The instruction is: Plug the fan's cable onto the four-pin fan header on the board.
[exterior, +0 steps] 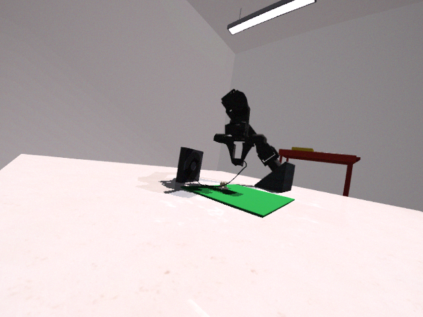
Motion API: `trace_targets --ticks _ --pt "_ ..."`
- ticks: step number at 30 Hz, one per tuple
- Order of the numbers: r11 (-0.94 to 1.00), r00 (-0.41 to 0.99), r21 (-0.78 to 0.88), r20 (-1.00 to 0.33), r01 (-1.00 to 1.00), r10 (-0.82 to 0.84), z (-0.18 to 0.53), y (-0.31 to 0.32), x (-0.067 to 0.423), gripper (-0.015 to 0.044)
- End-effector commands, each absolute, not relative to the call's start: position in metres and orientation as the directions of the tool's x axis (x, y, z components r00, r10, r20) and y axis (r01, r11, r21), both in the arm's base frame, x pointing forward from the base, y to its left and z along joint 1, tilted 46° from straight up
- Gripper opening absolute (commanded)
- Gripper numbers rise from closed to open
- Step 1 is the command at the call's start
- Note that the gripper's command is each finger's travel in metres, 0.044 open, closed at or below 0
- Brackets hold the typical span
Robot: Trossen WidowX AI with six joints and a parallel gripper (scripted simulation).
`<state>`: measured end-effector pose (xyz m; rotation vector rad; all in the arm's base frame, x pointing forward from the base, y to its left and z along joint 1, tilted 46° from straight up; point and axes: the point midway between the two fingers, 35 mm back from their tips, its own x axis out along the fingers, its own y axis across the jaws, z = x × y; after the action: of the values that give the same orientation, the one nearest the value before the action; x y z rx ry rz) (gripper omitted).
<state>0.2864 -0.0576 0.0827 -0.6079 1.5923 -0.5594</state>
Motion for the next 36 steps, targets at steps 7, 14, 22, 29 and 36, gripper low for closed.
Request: trace_targets --ticks 7,14,22,29,36 --pt "0.675 -0.076 -0.641 -0.702 -0.366 -0.708 0.094 -0.071 0.269 0.0" --pt "0.684 -0.079 -0.629 -0.712 -0.368 -0.698 0.093 -0.072 0.267 0.0" --pt "0.741 -0.085 -0.572 -0.769 -0.351 -0.634 0.083 -0.076 0.261 0.0" --pt "0.789 -0.081 -0.515 -0.819 -0.334 -0.569 0.074 -0.079 0.256 0.0" --pt "0.834 -0.061 -0.45 -0.868 -0.318 -0.492 0.065 -0.082 0.252 0.0"
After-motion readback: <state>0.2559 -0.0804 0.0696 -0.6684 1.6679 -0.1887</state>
